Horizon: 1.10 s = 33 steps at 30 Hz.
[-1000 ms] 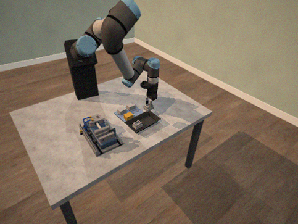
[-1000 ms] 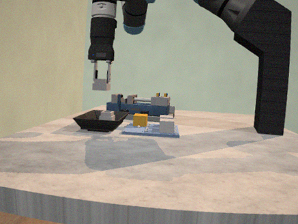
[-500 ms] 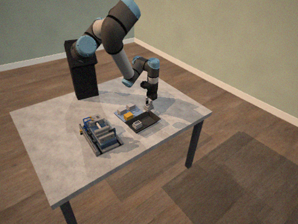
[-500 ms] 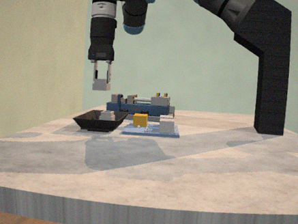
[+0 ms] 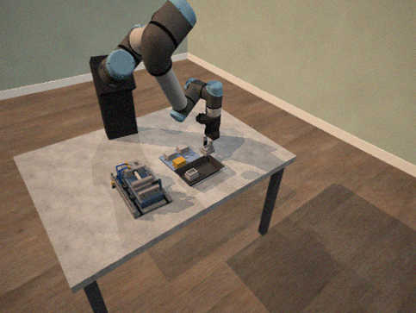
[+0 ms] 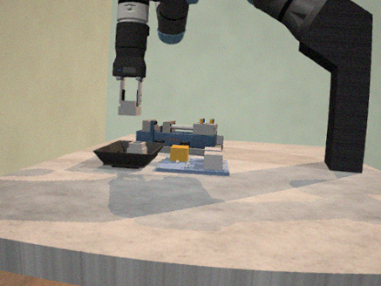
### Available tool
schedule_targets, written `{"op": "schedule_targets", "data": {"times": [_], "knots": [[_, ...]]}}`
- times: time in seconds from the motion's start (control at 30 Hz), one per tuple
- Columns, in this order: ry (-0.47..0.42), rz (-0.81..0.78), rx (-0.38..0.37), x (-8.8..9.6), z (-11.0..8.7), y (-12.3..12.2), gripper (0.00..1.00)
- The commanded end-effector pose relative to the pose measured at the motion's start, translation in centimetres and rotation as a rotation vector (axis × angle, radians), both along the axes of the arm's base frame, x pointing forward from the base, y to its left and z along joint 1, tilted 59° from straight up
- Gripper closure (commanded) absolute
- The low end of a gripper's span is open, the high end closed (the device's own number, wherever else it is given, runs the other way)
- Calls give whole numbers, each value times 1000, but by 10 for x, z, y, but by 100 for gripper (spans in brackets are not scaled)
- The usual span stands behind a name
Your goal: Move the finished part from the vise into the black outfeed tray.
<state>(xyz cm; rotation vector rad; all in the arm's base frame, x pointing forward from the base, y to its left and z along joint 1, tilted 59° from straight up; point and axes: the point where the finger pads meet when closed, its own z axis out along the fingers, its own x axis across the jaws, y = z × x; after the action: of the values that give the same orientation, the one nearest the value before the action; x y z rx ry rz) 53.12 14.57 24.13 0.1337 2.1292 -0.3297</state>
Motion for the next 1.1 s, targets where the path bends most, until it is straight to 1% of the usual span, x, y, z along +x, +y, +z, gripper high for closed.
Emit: {"op": "schedule_targets", "data": {"times": [0.0, 0.33, 0.77, 1.07], "knots": [[-1, 1, 0, 0, 0, 0, 100], [-1, 1, 0, 1, 0, 0, 100], [-1, 1, -1, 9, -5, -3, 100], [-1, 1, -1, 19, -12, -7, 100]]}}
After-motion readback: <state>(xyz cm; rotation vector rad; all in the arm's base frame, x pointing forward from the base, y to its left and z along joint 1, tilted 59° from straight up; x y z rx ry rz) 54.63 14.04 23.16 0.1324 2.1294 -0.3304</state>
